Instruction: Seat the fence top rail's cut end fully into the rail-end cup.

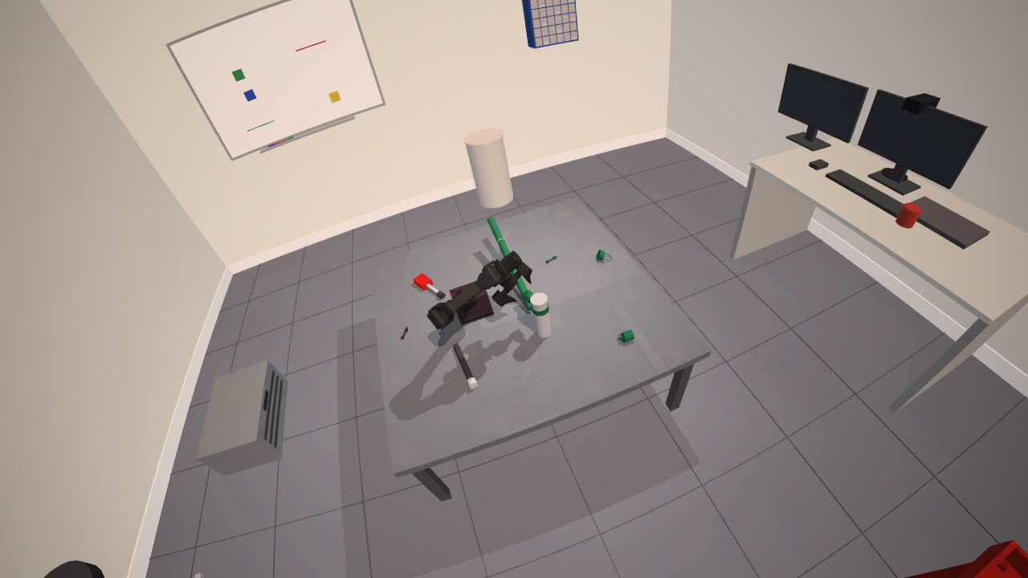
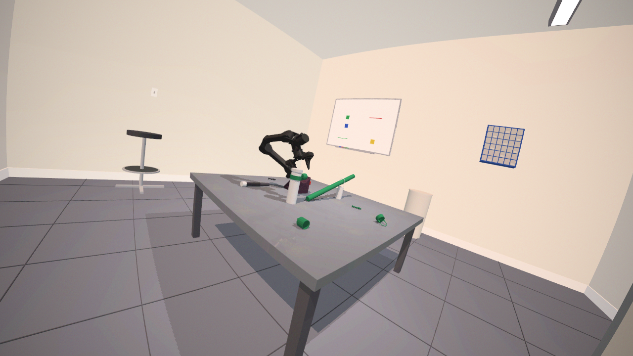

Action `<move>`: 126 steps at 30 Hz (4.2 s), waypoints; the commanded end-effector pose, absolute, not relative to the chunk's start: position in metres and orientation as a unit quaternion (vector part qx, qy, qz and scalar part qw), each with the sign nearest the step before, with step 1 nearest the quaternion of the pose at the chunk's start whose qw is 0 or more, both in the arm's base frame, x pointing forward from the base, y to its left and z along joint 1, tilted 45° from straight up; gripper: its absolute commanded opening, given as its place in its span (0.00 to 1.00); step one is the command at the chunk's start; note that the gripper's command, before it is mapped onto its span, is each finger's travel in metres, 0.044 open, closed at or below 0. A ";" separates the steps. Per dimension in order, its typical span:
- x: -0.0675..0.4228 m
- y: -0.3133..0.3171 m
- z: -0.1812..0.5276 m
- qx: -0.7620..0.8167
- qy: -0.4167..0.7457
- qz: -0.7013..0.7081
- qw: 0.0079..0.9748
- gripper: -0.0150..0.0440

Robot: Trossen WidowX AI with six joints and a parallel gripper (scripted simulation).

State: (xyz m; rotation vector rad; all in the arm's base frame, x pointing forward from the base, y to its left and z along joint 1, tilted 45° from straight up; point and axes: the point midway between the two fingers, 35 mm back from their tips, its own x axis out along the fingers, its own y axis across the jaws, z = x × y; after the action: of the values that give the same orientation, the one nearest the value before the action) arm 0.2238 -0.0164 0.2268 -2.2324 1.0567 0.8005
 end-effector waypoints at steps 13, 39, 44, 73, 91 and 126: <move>0.237 -0.027 0.208 -0.827 0.392 0.301 0.268 1.00; 0.256 -0.050 0.180 -0.829 0.391 0.297 0.266 1.00; 0.257 -0.050 0.180 -0.829 0.391 0.297 0.266 0.78; 0.269 -0.048 0.178 -0.822 0.417 0.245 0.302 0.25; 0.280 -0.047 0.178 -0.812 0.438 0.198 0.332 0.25; 0.278 -0.044 0.178 -0.812 0.436 0.204 0.330 0.79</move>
State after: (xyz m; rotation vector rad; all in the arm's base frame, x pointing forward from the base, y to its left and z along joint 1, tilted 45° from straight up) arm 0.2785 -0.0457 0.1781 -2.1276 1.1360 0.5350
